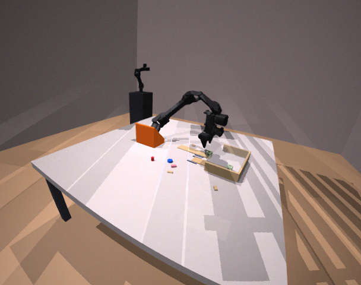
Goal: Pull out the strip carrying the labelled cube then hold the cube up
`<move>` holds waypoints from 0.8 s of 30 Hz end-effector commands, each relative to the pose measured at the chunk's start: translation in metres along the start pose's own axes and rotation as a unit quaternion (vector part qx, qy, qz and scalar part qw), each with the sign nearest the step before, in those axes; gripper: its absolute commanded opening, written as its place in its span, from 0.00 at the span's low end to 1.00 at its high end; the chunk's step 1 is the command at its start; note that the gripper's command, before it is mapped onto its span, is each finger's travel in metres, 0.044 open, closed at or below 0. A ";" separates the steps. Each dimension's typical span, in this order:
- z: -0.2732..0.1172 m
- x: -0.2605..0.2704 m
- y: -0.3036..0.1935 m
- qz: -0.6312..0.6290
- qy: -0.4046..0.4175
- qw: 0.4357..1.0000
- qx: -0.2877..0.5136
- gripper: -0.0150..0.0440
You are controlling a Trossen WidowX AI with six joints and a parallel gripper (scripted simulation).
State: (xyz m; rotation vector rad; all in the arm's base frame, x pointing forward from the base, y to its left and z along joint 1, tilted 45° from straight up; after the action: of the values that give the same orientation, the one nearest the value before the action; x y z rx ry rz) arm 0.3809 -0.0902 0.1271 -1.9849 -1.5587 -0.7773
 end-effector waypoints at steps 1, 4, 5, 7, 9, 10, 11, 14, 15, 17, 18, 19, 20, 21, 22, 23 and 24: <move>0.003 -0.002 0.015 0.006 0.003 1.000 0.003 1.00; 0.004 -0.003 0.026 0.006 0.004 1.000 0.003 1.00; 0.004 -0.003 0.027 0.006 0.004 1.000 0.003 1.00; 0.005 -0.003 0.027 0.006 0.003 1.000 0.003 0.91; 0.008 -0.003 0.027 0.006 0.003 1.000 0.003 0.82; 0.009 -0.003 0.027 0.006 0.003 1.000 0.003 0.78; 0.011 -0.002 0.027 0.006 0.003 1.000 0.003 0.73; 0.016 -0.002 0.027 0.006 0.003 1.000 0.003 0.68; 0.018 -0.002 0.027 0.006 0.003 1.000 0.003 0.68; 0.021 -0.002 0.027 0.006 0.003 1.000 0.003 0.68; 0.023 -0.002 0.027 0.006 0.003 1.000 0.003 0.68; 0.024 -0.002 0.027 0.006 0.004 1.000 0.003 0.68; 0.026 -0.002 0.027 0.006 0.004 1.000 0.003 0.68; 0.028 -0.002 0.027 0.006 0.004 1.000 0.003 0.68; 0.029 -0.002 0.027 0.006 0.004 1.000 0.003 0.68; 0.031 -0.002 0.027 0.006 0.004 1.000 0.003 0.68; 0.032 -0.002 0.027 0.006 0.004 1.000 0.003 0.68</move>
State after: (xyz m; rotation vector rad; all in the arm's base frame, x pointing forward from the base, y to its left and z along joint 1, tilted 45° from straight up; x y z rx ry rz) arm 0.4111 -0.0797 0.1086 -1.9856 -1.5588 -0.7800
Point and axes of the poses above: the point midway between the two fingers, 35 mm back from their tips, its own z axis out along the fingers, its own x axis across the jaws, y = z × x, the point moved 9 cm from there along -z, back along the fingers, and after that the axes turned 4 degrees about z, right-handed, at the moved point
